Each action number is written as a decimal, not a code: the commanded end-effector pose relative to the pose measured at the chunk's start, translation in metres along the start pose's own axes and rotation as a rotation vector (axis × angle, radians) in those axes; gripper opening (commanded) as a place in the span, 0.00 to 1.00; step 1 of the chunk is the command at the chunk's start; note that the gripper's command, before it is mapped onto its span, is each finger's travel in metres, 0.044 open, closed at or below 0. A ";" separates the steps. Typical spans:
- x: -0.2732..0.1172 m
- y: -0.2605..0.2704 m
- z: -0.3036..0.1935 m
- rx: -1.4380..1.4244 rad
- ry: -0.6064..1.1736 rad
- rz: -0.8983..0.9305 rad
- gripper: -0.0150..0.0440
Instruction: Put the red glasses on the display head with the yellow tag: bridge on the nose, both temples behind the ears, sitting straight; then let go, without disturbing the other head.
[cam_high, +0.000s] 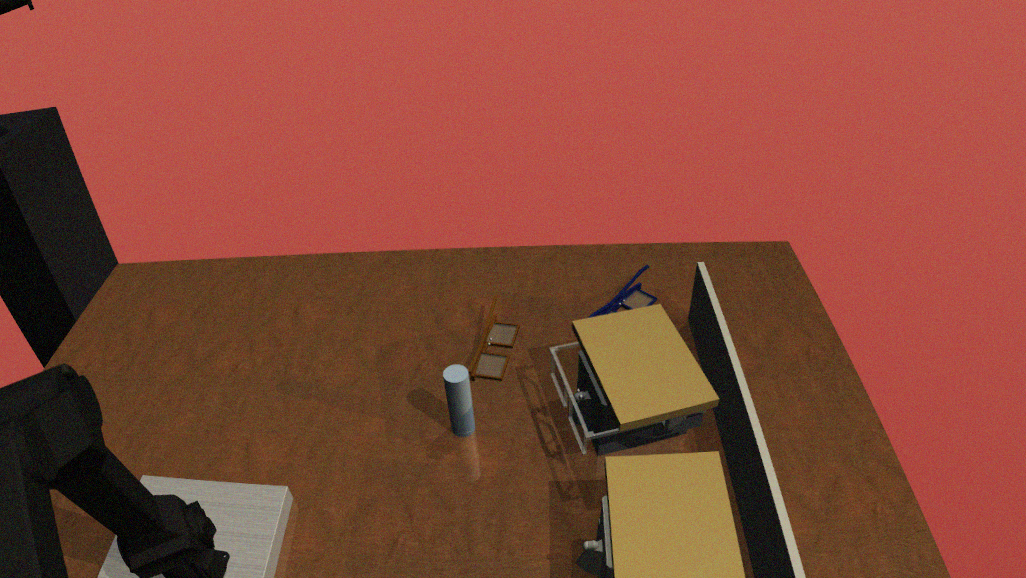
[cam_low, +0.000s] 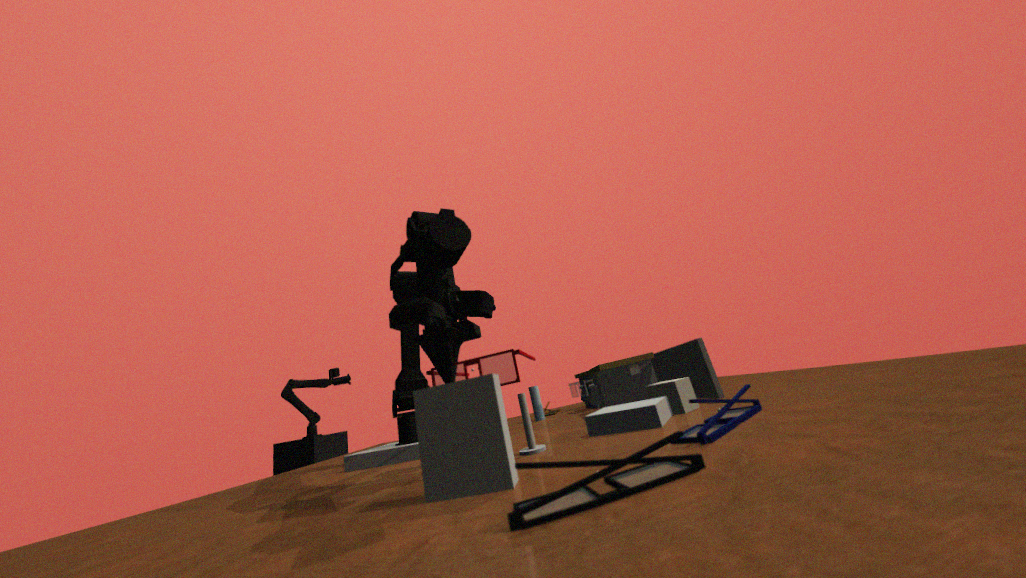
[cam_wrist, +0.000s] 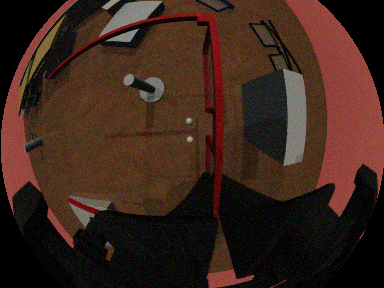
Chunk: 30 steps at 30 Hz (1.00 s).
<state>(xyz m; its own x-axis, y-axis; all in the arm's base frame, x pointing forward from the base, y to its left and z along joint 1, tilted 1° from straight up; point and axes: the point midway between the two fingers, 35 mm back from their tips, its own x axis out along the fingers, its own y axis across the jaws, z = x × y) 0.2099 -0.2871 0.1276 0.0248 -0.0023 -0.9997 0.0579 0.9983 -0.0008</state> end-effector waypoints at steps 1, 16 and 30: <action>-0.003 0.008 0.008 0.022 0.007 -0.010 0.25; -0.011 0.071 0.058 0.234 0.027 -0.079 0.25; -0.020 0.138 0.090 0.433 -0.003 -0.150 0.25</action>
<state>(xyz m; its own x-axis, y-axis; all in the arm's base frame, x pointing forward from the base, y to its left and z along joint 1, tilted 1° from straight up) 0.3027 -0.1684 0.1457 -0.0187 -0.1261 -0.9918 0.4386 0.8904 -0.1215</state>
